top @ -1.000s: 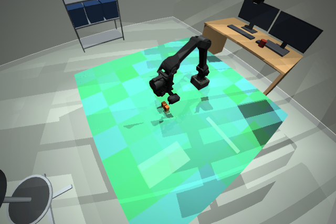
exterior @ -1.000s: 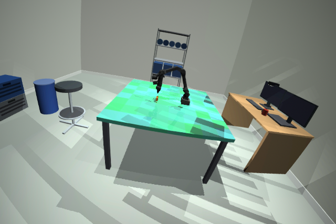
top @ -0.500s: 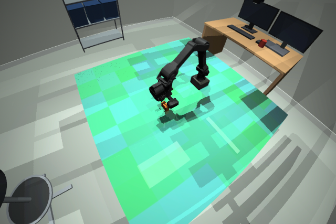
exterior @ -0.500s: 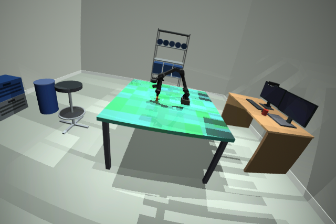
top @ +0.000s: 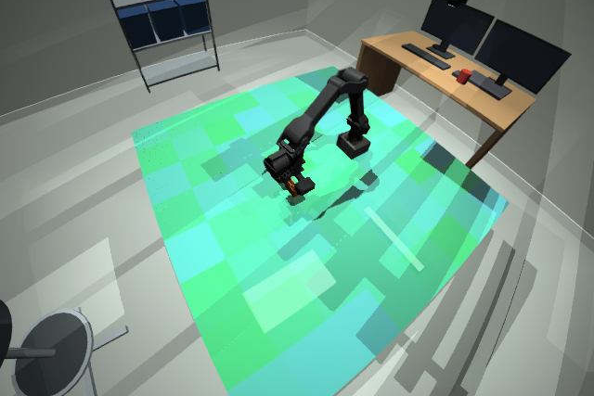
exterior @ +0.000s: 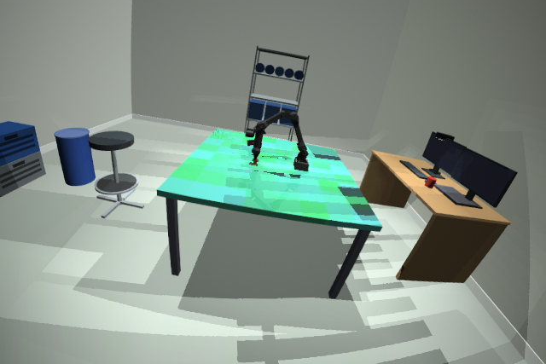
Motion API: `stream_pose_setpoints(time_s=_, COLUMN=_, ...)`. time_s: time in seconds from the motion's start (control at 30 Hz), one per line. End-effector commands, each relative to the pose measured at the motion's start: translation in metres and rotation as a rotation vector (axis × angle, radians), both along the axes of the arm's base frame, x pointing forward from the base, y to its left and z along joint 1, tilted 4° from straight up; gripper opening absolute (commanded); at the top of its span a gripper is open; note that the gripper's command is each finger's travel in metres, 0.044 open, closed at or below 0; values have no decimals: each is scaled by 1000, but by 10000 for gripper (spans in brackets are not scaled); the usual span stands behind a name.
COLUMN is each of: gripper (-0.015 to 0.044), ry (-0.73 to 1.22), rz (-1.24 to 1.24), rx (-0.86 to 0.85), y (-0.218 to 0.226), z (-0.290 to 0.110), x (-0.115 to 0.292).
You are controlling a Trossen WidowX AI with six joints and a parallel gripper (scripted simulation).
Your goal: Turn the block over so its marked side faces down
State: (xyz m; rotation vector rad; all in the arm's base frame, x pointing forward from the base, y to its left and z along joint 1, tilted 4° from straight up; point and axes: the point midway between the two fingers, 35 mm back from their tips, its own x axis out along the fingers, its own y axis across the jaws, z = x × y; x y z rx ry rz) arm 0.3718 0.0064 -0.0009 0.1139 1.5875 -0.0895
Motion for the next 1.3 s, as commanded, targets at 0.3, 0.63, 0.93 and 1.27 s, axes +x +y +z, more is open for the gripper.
stream_pose_setpoints(time_s=0.3, gripper=361, ry=12, rz=1, rx=3, y=1, z=-18, x=-4)
stream_pose_setpoints(time_s=0.63, gripper=236, ry=12, rz=1, rx=3, y=1, z=-18, x=-4)
stream_pose_setpoints(time_s=0.93, gripper=176, ry=12, rz=1, rx=3, y=1, z=-18, x=-4)
stream_pose_setpoints(time_s=1.27, gripper=11, ry=12, rz=1, rx=3, y=0, z=8, x=-3)
